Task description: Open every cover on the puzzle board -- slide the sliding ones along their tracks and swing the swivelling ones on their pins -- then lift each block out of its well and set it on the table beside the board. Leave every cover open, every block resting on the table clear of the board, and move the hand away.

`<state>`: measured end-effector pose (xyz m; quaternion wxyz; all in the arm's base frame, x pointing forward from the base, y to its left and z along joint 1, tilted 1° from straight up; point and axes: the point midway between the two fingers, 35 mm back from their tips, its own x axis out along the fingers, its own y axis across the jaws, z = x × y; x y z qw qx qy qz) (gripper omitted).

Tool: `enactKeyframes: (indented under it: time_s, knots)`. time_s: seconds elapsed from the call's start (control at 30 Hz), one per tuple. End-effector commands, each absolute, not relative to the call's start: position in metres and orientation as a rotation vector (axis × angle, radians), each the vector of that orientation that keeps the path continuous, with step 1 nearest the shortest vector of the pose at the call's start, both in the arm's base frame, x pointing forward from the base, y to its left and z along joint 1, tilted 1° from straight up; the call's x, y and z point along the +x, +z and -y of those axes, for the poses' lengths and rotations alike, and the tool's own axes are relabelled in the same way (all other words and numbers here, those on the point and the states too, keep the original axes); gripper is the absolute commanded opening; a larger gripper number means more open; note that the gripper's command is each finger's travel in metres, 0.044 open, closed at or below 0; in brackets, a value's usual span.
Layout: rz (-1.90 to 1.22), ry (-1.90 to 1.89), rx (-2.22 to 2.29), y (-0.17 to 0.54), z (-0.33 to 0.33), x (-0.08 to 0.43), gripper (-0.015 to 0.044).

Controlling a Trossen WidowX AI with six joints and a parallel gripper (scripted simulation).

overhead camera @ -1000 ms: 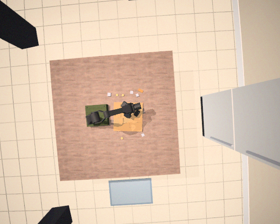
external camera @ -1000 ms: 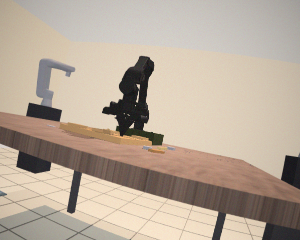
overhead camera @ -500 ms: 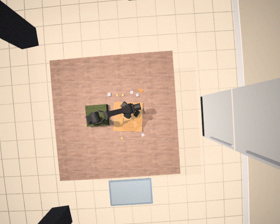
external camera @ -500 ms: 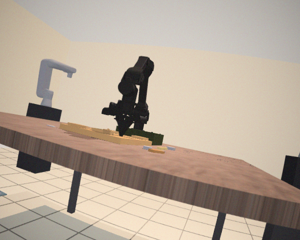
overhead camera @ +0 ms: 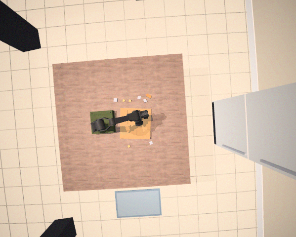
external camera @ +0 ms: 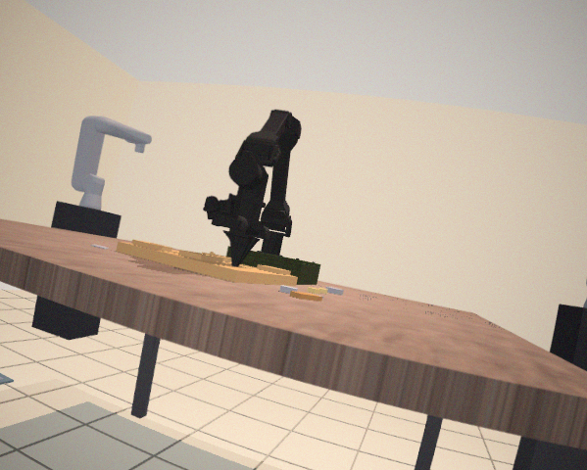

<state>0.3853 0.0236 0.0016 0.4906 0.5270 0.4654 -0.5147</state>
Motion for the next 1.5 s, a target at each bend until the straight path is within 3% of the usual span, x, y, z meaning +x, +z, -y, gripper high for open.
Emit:
enactKeyframes:
  time_s: [0.0, 0.23, 0.67, 1.47]
  knots:
    - [-1.38, -0.811, 0.821, -0.001, -0.023, 0.381, 0.0]
    - [-1.517, -0.316, 0.309, -0.001, -0.022, 0.38, 0.0]
    - [-1.525, 0.273, -0.297, -0.001, -0.023, 0.379, 0.0]
    - [-1.534, 0.179, -0.201, 0.014, -0.021, 0.382, 0.0]
